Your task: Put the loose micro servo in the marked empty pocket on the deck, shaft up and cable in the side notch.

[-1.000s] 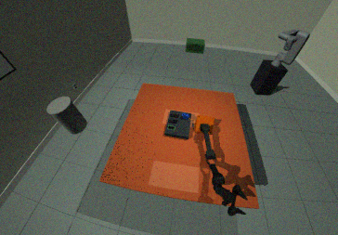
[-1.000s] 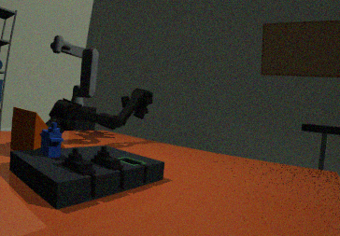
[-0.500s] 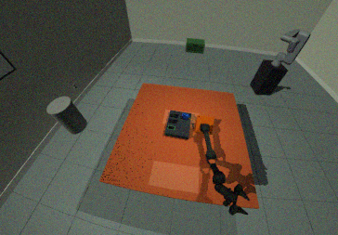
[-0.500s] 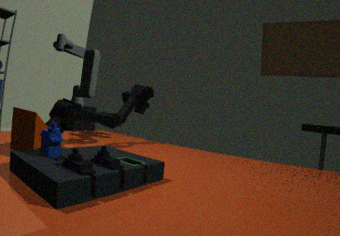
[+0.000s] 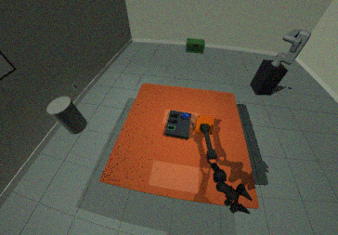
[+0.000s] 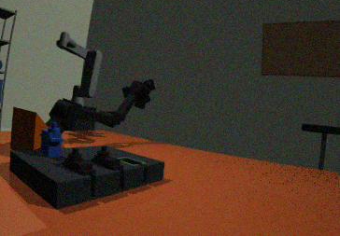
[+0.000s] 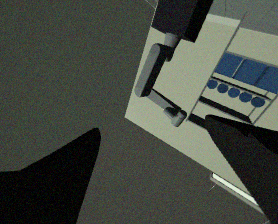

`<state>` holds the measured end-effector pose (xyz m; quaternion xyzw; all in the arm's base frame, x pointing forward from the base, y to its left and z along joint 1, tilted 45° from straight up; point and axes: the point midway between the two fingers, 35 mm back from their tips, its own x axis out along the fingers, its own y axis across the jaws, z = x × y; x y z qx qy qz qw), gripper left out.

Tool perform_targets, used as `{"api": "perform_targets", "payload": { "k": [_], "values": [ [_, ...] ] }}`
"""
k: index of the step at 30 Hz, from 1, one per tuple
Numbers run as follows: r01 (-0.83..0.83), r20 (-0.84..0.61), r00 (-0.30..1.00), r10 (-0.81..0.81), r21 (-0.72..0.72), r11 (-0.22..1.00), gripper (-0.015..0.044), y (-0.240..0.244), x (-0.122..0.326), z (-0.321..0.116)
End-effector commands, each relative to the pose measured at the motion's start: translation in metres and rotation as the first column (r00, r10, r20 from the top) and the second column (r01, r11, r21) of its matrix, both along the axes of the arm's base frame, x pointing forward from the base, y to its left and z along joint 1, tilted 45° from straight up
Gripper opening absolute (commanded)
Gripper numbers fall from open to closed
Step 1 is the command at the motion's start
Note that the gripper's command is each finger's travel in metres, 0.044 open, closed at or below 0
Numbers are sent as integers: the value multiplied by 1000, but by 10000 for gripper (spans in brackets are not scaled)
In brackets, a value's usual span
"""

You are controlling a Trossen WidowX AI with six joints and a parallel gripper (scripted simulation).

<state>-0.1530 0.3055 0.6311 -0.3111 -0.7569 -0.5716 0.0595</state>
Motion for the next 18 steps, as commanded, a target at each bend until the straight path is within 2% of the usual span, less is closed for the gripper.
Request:
{"api": "perform_targets", "payload": {
  "k": [1, 18],
  "values": [
    [4, -26, 1000, -3, 42, 999, 440, -18, 4, 11],
    [33, -91, 996, -20, 151, 988, 440, -56, 13, 37]
  ]
}}
